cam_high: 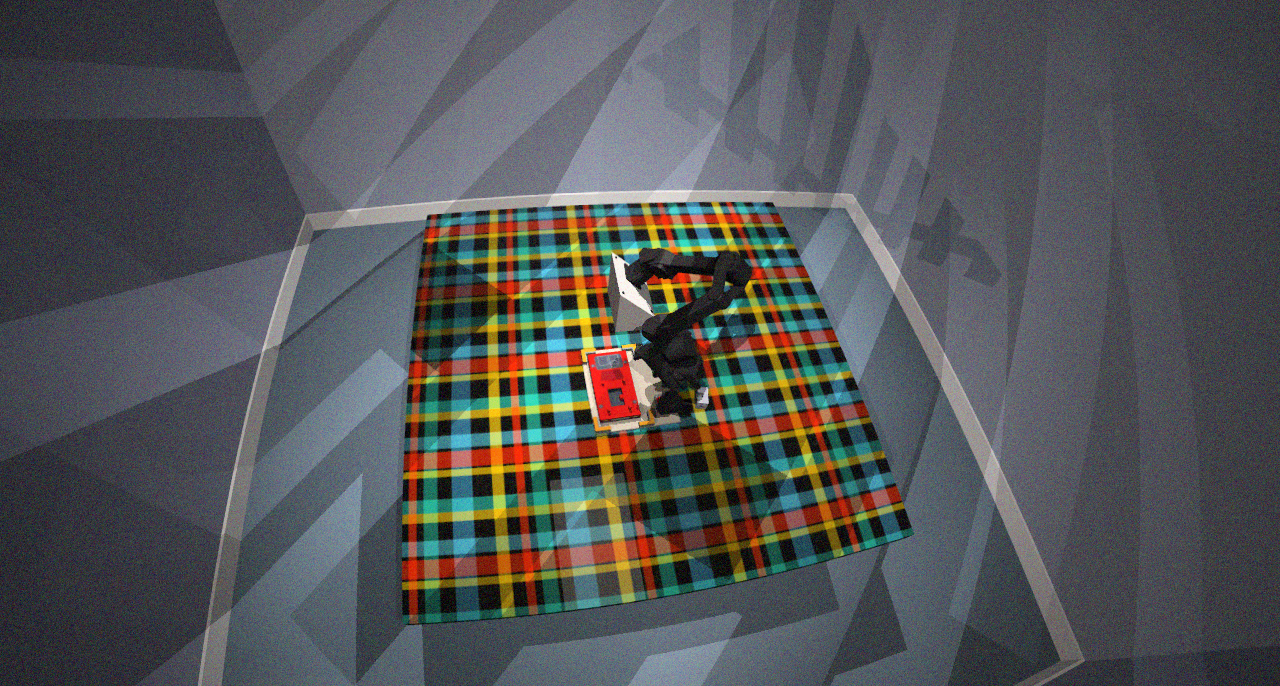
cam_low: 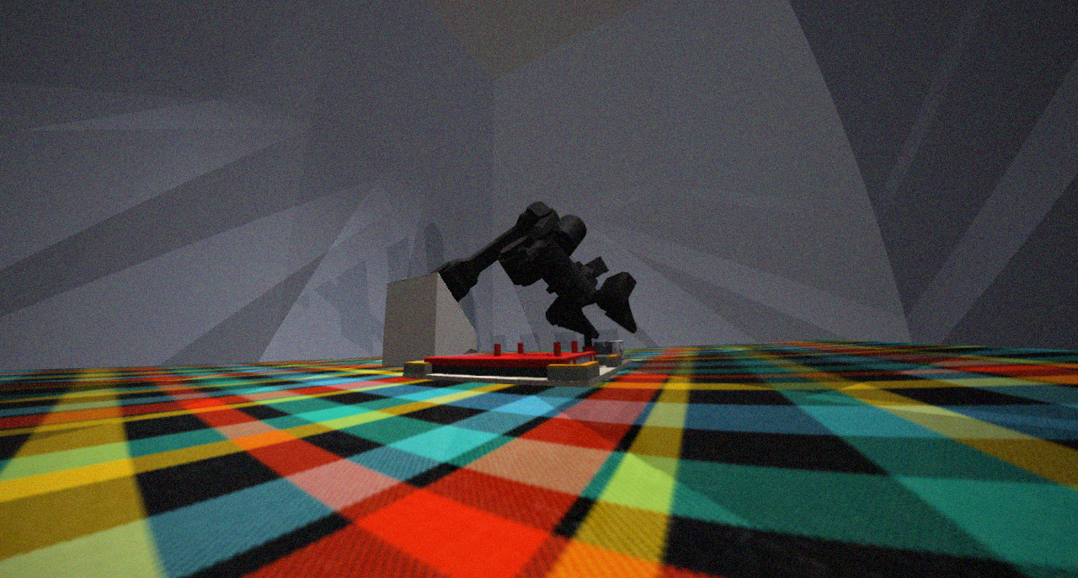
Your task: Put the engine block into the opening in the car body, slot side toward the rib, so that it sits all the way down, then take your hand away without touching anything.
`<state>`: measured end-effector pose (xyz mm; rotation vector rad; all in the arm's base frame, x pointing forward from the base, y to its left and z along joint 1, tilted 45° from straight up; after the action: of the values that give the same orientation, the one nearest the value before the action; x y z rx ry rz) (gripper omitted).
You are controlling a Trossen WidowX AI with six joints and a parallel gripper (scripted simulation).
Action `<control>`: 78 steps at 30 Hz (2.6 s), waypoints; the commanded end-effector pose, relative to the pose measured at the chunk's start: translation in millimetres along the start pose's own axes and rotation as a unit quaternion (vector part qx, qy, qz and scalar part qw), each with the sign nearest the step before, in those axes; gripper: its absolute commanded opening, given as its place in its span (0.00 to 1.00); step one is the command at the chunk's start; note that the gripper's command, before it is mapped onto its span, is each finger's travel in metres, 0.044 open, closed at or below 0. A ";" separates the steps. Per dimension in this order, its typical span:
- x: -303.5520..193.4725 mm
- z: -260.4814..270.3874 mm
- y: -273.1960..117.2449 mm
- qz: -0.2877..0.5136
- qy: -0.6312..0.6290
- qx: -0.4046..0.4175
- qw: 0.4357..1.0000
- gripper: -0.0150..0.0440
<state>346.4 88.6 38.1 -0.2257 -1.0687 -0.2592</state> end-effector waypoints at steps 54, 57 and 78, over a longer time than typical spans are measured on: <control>76.6 44.0 17.9 0.389 -0.134 0.022 0.911 1.00; 74.8 43.9 19.5 0.389 -0.134 0.022 0.911 1.00; 48.0 41.0 47.1 0.389 -0.134 0.022 0.911 1.00</control>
<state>349.6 138.2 100.7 -0.6336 -1.1749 0.5274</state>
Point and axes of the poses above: the point midway between the two fingers, 35 mm back from their tips, its own y axis out along the fingers, its own z axis across the jaws, x = y × z, the point moved 4 cm from there along -y, back along the fingers, and after that the axes turned 11 degrees about y, right-handed, at the moved point
